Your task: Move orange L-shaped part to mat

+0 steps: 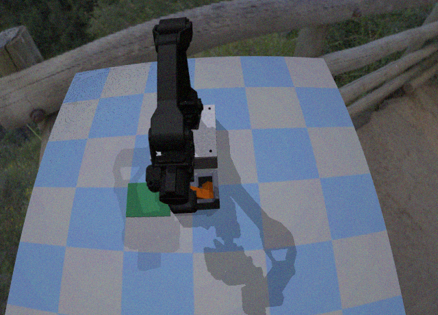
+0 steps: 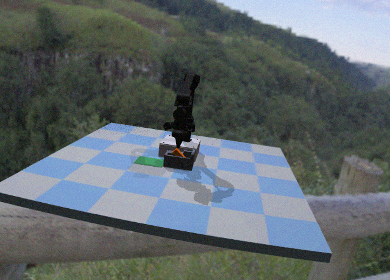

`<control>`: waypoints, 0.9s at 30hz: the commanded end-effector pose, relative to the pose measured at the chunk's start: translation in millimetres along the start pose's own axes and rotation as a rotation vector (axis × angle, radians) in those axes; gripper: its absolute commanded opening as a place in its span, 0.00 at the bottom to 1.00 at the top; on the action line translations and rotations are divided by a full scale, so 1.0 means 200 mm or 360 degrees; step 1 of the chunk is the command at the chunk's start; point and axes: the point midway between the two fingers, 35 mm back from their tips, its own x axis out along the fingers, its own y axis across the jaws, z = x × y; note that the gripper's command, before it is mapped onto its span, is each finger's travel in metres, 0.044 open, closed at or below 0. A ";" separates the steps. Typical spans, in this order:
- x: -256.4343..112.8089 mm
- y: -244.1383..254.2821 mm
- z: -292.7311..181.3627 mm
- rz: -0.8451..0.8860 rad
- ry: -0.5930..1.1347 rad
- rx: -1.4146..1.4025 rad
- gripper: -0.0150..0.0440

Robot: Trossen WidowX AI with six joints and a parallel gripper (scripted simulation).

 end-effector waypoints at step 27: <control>0.21 -0.01 0.00 -0.0007 0.0000 0.0001 0.68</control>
